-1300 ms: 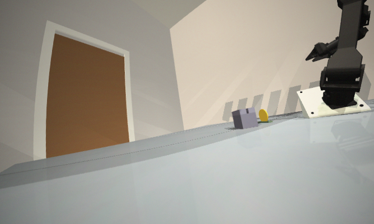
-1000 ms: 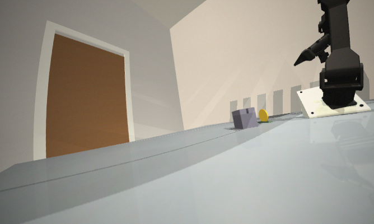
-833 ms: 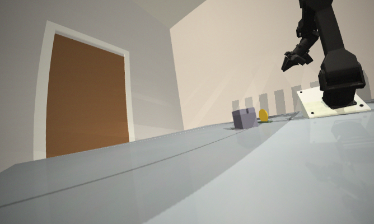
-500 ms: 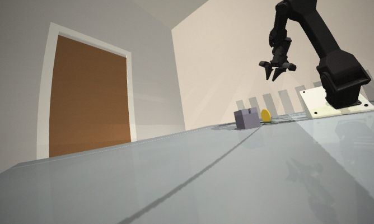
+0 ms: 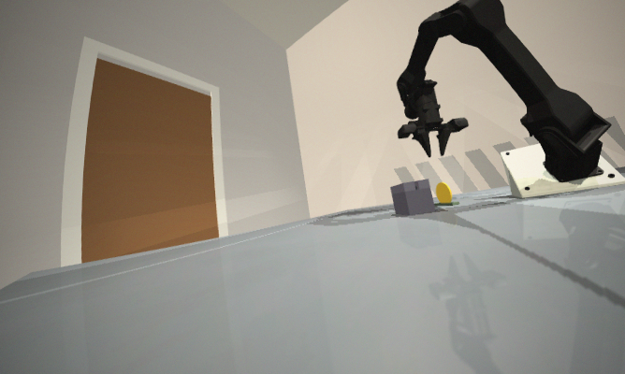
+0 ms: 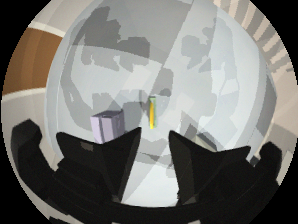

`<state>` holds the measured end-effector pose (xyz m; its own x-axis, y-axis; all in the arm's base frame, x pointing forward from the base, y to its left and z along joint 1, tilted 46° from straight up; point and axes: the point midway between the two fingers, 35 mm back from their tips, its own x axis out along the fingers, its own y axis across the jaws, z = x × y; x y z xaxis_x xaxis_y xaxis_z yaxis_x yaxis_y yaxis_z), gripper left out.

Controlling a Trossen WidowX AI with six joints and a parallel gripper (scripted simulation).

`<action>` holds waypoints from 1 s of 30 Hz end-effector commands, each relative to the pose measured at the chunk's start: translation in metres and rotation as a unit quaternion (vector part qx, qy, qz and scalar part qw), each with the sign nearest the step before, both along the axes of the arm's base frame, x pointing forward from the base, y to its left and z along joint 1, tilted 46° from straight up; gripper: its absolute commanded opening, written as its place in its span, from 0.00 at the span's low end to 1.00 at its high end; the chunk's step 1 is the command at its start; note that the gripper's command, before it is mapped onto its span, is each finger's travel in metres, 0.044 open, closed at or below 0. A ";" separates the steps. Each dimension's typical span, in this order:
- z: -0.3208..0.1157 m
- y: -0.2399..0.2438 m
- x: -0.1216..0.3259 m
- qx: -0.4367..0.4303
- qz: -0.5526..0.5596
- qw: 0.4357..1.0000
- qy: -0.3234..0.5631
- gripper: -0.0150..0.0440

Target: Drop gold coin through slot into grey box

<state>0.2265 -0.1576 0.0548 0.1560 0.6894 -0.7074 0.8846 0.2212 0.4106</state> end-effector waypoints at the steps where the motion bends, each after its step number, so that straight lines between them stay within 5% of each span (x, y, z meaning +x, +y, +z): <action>1: 0.004 0.020 0.002 -0.004 0.081 0.996 -0.022 0.53; 30: -0.038 0.058 0.013 -0.004 0.081 0.996 -0.023 0.53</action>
<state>0.2389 -0.1048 0.0214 0.0765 0.6988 -0.7112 0.8162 0.3657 0.4472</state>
